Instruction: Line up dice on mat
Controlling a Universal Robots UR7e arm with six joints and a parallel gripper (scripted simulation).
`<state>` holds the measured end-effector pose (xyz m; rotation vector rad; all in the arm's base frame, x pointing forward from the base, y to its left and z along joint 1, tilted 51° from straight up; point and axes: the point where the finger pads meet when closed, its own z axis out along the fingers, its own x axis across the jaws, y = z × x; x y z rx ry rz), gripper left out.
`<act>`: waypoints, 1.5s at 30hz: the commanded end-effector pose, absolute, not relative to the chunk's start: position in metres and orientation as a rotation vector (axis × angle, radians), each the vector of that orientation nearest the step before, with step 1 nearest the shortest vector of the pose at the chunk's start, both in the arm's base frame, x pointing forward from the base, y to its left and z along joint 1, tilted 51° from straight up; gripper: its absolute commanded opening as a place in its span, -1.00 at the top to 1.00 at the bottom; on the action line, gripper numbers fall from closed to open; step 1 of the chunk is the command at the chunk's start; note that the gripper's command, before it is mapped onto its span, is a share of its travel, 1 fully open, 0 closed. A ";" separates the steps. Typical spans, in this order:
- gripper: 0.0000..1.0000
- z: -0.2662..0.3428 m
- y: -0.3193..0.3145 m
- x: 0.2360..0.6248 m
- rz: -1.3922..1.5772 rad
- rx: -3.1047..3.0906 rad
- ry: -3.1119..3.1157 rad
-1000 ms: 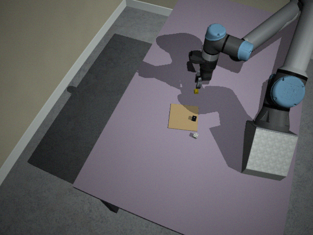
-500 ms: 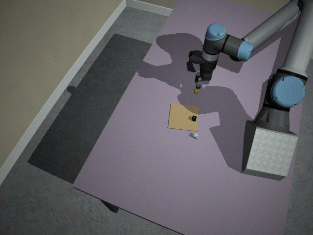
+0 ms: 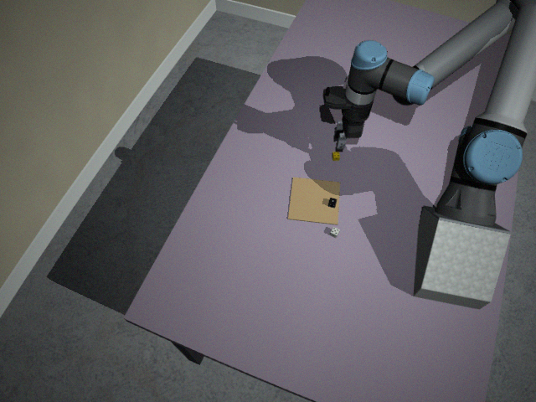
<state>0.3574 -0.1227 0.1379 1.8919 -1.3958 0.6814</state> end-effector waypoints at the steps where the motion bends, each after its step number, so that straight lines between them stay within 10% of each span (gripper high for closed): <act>1: -0.40 0.138 -0.123 0.358 0.682 1.892 -1.396; 45: -0.40 0.107 -0.162 0.359 0.681 1.893 -1.397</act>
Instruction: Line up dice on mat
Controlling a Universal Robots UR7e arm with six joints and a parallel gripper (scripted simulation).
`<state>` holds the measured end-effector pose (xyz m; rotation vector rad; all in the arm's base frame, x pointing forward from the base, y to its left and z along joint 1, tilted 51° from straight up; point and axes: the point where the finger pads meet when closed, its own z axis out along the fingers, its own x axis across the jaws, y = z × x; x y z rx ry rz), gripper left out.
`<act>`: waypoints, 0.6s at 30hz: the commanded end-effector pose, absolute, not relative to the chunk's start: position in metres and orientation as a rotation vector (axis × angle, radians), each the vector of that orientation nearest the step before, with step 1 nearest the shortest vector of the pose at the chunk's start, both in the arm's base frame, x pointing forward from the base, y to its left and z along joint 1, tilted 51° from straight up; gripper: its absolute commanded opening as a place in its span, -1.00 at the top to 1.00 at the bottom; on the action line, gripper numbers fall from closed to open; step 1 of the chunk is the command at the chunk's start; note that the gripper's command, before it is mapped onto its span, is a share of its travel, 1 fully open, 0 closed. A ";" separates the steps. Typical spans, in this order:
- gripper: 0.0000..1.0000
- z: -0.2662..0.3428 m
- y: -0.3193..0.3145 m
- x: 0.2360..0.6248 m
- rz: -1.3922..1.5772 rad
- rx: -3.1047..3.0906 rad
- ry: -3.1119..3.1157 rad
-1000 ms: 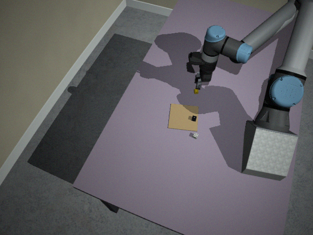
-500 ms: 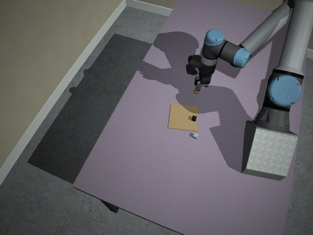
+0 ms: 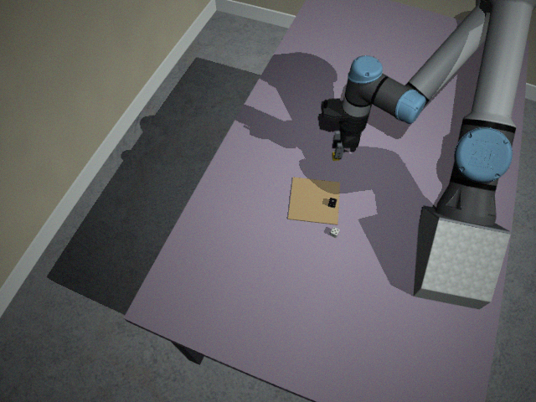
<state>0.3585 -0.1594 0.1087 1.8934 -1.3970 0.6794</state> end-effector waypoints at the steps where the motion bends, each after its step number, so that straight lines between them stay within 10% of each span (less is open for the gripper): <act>1: -0.40 0.106 -0.162 0.359 0.681 1.893 -1.397; 18: -0.40 0.105 -0.164 0.359 0.681 1.893 -1.397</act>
